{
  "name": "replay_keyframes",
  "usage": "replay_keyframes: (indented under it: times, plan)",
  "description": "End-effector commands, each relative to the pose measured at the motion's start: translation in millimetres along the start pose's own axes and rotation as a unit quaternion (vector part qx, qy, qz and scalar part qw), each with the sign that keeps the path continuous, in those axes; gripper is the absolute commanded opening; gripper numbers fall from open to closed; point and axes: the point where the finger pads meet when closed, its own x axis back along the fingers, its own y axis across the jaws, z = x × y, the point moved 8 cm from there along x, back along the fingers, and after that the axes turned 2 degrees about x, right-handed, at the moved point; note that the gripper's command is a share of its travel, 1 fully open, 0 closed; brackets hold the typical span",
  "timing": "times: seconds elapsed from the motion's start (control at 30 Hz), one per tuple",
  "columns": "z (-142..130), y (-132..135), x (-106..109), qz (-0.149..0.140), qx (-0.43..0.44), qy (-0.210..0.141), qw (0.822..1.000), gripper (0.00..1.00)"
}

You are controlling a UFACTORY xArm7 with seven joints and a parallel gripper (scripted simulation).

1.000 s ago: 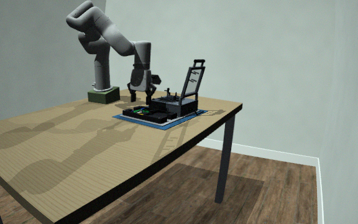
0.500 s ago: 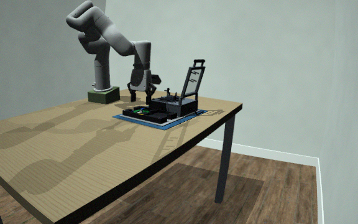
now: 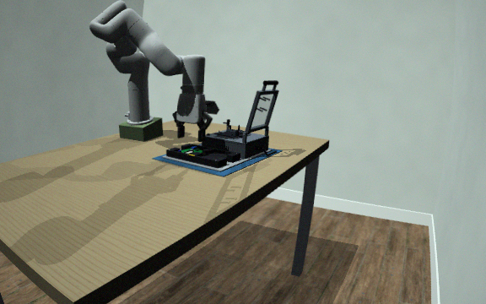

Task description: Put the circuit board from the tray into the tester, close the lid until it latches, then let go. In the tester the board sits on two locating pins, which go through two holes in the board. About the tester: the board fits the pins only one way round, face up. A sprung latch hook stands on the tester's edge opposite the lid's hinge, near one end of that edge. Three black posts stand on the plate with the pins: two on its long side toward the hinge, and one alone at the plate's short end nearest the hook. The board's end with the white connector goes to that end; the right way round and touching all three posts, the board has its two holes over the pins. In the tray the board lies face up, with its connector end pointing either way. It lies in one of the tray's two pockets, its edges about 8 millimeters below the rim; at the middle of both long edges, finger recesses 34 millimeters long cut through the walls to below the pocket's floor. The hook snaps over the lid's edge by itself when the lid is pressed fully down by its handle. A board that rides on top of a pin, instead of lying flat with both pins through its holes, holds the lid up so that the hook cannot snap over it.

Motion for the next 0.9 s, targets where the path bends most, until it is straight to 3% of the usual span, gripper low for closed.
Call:
replay_keyframes:
  times: [0.0, 0.87]
  plan:
    - [0.0, 1.0, 1.8, -0.001, 0.0, 0.0, 1.0, 1.0]
    - [0.0, 1.0, 6.7, -0.001, 0.0, 0.0, 1.0, 1.0]
